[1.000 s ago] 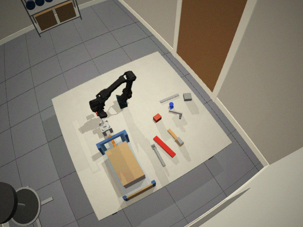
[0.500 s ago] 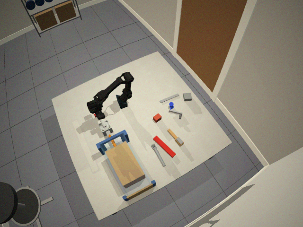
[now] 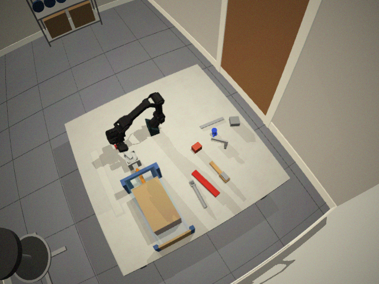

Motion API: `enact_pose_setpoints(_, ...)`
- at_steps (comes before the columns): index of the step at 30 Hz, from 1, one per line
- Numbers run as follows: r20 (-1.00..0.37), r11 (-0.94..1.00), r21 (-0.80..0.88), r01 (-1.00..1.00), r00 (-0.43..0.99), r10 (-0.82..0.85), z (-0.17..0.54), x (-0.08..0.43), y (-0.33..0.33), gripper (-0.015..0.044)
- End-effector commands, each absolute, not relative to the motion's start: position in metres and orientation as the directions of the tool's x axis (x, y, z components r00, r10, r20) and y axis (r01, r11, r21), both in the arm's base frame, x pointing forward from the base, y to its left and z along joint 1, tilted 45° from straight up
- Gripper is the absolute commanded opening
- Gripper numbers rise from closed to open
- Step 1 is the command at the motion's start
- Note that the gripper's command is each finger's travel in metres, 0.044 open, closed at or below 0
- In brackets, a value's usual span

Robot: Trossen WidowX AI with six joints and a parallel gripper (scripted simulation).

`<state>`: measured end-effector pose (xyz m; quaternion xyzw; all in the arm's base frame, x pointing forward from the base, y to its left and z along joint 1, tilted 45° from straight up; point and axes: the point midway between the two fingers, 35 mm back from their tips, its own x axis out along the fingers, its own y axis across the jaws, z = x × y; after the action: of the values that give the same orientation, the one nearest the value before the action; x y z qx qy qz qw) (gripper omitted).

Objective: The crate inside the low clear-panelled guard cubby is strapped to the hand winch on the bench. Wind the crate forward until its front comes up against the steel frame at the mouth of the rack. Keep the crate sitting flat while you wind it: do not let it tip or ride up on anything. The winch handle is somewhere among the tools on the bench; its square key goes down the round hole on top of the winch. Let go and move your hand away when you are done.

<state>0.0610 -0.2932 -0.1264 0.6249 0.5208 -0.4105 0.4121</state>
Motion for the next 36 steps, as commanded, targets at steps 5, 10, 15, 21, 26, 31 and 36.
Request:
enact_pose_setpoints(5,-0.945,-0.116,0.098,0.988,0.129,0.299,-0.134,0.070,-0.304,0.0000)
enact_pose_setpoints(10,-0.946,-0.116,0.099,0.988,0.129,0.299,-0.137,0.072,-0.307,0.0000)
enact_pose_setpoints(15,-0.946,-0.116,0.099,0.988,0.130,0.298,-0.140,0.075,-0.311,0.0000)
enact_pose_setpoints(21,-0.946,-0.116,0.099,0.988,0.130,0.298,-0.142,0.079,-0.315,0.0000)
enact_pose_setpoints(26,-0.946,-0.116,0.100,0.988,0.130,0.298,-0.144,0.083,-0.318,0.0000)
enact_pose_setpoints(31,-0.946,-0.115,0.100,0.988,0.131,0.297,-0.146,0.087,-0.321,0.0000)
enact_pose_setpoints(36,-0.946,-0.115,0.100,0.988,0.131,0.297,-0.148,0.090,-0.324,0.0000)
